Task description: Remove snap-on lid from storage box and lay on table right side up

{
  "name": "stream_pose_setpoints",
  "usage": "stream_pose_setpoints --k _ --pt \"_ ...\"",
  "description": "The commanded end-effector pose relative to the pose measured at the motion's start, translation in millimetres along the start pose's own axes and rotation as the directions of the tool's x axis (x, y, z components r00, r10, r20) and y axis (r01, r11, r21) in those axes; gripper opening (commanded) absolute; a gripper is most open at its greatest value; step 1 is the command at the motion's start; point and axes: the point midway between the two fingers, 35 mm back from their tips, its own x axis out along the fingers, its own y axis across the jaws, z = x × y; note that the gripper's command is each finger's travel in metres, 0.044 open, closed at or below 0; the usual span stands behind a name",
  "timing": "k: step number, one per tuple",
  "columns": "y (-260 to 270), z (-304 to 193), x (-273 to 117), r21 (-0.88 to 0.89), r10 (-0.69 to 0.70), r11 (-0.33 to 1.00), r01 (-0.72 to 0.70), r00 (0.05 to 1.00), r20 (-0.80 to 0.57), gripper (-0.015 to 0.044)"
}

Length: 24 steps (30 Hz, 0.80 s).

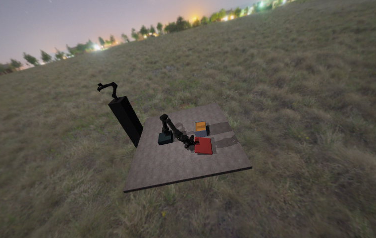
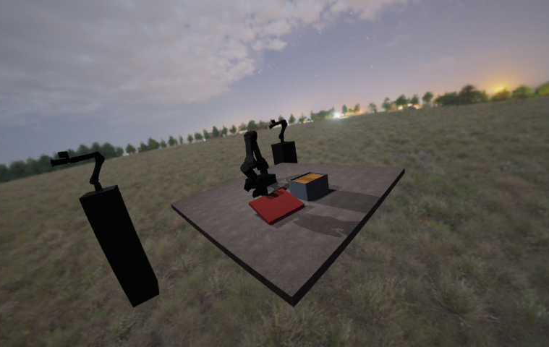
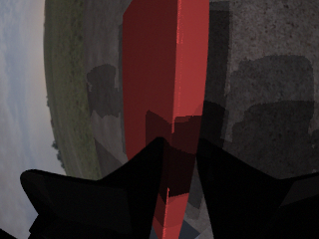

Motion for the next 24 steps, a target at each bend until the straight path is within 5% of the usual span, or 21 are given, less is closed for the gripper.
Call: stream_pose_setpoints --k 1,14,24 --pt "1 0 -1 -0.002 -0.003 1.0 0.003 1.0 0.001 0.0131" --pt "-7 0 -9 -0.002 -0.004 1.0 0.004 1.0 0.001 0.0433" --pt "-20 0 -24 -0.002 -0.006 1.0 0.006 1.0 0.001 0.044"
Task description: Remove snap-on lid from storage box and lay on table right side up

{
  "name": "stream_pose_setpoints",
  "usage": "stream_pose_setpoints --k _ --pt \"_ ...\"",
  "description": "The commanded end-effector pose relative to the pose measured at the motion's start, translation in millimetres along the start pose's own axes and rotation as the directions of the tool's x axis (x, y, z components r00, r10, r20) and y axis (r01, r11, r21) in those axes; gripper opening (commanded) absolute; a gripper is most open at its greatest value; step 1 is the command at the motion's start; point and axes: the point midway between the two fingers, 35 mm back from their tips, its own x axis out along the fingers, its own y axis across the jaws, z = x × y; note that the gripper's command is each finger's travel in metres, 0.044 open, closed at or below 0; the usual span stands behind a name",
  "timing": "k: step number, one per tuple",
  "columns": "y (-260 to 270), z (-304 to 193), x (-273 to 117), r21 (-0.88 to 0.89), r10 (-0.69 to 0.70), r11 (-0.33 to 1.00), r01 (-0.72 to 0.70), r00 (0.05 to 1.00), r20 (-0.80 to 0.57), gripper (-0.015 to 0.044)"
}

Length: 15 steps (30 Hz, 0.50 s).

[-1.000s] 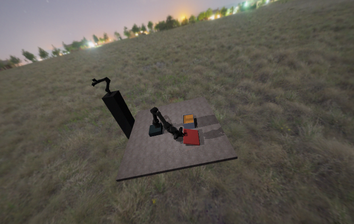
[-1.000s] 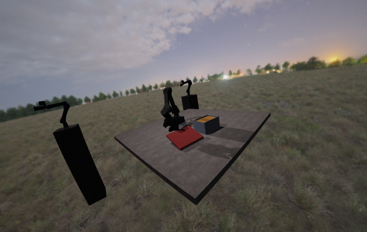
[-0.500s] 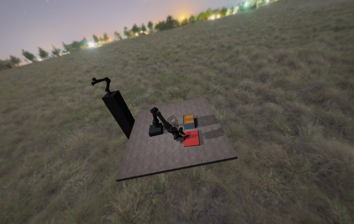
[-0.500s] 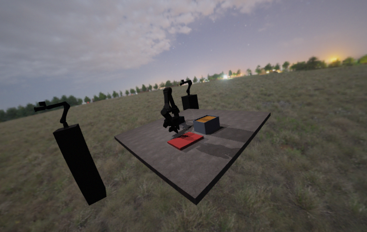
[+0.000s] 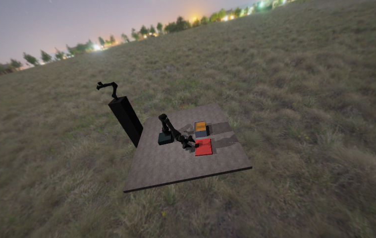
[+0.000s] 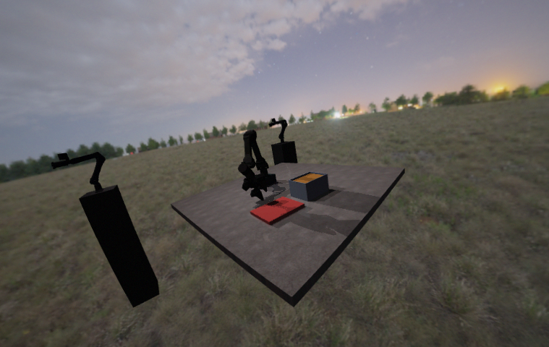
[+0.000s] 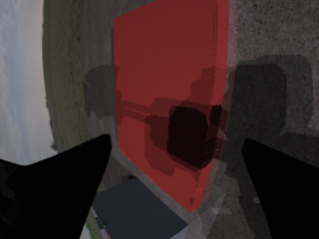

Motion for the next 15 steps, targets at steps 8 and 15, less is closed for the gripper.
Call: stream_pose_setpoints --k 8,15 --pt "-14 0 -18 -0.005 0.002 1.0 -0.002 1.0 -0.002 0.044" --pt "-24 0 -29 -0.005 0.001 1.0 -0.001 1.0 -0.002 0.044"
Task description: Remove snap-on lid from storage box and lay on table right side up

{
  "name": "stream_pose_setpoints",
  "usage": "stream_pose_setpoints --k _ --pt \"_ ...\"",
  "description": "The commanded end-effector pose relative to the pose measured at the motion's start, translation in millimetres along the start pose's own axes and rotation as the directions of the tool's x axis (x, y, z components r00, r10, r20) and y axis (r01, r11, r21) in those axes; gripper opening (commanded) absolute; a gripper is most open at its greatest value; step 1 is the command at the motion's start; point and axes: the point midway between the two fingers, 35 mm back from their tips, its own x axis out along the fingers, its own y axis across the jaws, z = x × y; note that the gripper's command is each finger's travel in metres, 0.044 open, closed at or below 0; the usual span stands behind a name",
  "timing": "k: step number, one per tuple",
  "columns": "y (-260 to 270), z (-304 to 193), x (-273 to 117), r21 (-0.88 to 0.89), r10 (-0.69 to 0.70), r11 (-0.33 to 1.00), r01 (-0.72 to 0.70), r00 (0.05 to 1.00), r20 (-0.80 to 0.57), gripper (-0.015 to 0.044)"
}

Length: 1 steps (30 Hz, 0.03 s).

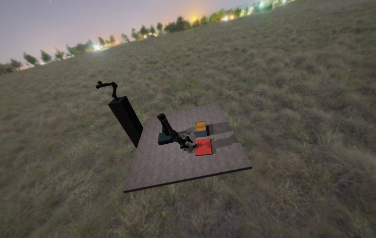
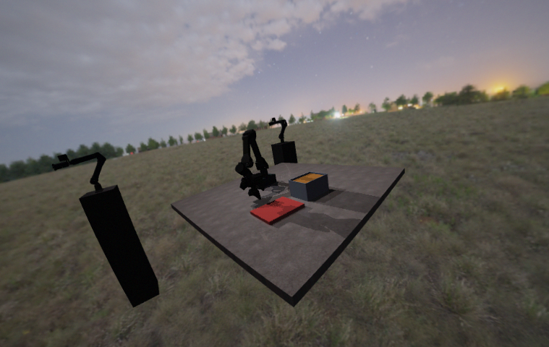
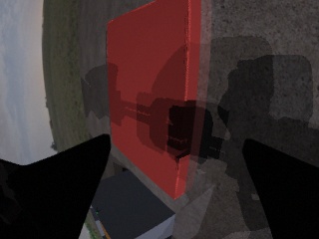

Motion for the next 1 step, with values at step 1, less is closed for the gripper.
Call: stream_pose_setpoints --k 1 --pt "-4.8 -0.3 -7.5 -0.005 0.004 1.0 -0.004 1.0 -0.002 0.044"
